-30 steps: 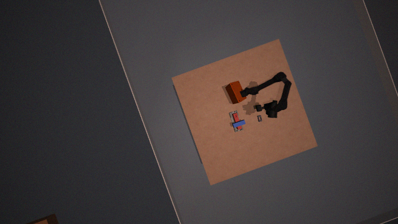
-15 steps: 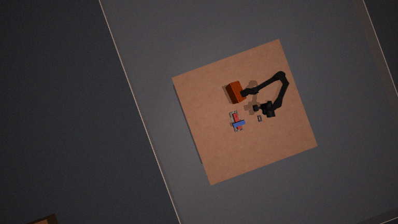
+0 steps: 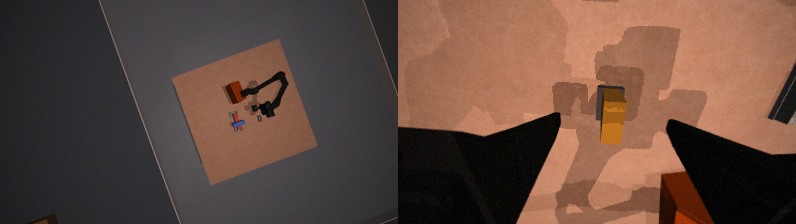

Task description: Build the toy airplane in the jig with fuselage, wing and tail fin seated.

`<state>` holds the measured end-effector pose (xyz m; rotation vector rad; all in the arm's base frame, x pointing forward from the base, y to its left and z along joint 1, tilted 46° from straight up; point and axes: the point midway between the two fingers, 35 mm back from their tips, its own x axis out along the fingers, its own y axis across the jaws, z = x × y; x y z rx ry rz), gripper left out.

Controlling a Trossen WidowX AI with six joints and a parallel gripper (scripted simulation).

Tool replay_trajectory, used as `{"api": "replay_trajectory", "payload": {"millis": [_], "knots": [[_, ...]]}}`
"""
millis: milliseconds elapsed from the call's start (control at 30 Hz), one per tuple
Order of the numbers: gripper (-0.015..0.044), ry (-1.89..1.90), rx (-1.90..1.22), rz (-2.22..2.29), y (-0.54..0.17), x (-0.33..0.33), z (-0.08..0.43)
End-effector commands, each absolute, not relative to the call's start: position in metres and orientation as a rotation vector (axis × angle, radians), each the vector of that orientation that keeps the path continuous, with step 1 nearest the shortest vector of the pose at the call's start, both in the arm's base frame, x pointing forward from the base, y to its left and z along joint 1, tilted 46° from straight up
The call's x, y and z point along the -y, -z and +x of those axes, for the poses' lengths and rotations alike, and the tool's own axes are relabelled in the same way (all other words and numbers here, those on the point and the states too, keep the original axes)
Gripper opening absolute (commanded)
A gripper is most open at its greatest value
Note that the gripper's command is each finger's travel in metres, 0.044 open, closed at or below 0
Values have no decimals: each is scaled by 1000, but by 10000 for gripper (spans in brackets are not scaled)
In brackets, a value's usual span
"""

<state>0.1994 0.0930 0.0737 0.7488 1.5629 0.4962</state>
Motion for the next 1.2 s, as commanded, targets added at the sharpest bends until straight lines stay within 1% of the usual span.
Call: {"api": "replay_trajectory", "payload": {"millis": [0,633,1133,1167], "knots": [[440,-497,-1570,754,-68,-99,198],[440,-502,-1569,758,-50,-119,195],[46,-502,-1569,758,-50,-119,195],[40,-502,-1569,758,-50,-119,195]]}}
